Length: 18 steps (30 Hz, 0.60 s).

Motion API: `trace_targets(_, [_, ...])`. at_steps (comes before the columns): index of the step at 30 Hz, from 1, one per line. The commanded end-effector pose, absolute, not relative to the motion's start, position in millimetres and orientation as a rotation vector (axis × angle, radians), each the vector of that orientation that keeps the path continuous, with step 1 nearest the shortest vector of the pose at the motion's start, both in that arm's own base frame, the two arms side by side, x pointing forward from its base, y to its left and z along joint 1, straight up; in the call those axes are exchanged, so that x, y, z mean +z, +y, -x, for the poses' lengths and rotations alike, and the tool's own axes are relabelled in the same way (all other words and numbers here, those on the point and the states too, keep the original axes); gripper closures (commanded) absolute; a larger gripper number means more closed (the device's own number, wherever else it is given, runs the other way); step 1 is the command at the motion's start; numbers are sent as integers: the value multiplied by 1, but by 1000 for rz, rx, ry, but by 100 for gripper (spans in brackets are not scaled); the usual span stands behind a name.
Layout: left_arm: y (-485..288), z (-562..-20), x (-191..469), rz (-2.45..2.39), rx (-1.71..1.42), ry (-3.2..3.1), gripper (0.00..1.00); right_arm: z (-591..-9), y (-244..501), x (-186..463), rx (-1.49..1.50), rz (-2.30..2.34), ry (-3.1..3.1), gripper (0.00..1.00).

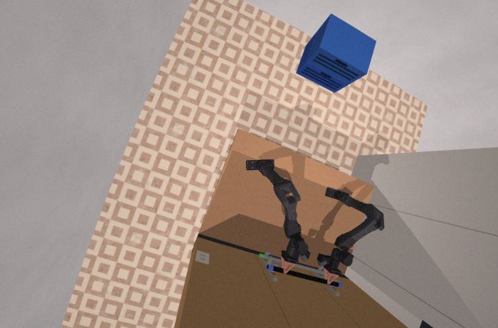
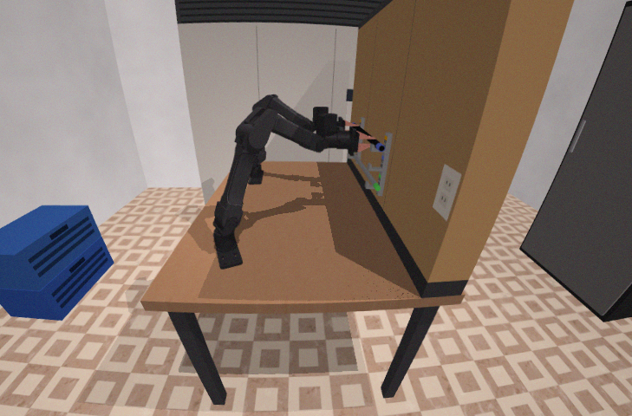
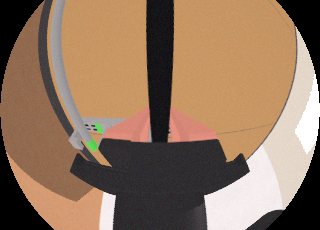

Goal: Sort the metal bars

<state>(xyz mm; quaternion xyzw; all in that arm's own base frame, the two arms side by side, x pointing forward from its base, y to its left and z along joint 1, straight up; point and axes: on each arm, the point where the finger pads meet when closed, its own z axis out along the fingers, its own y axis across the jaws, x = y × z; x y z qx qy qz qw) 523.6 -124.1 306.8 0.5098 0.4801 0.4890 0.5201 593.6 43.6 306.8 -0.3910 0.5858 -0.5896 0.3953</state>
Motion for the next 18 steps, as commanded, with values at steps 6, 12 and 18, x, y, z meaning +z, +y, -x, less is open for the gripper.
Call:
trace_targets(6, [-120, -531, 307, -1235, 1166, 1166, 100, -600, 39, 307, -1493, 995, 1495, 100])
trace_targets(12, [-120, -531, 310, -1235, 1166, 1166, 100, -600, 39, 310, -1493, 995, 1495, 100])
trace_targets(18, [-120, -531, 313, -1235, 1166, 1166, 100, -600, 39, 313, -1493, 995, 1495, 100])
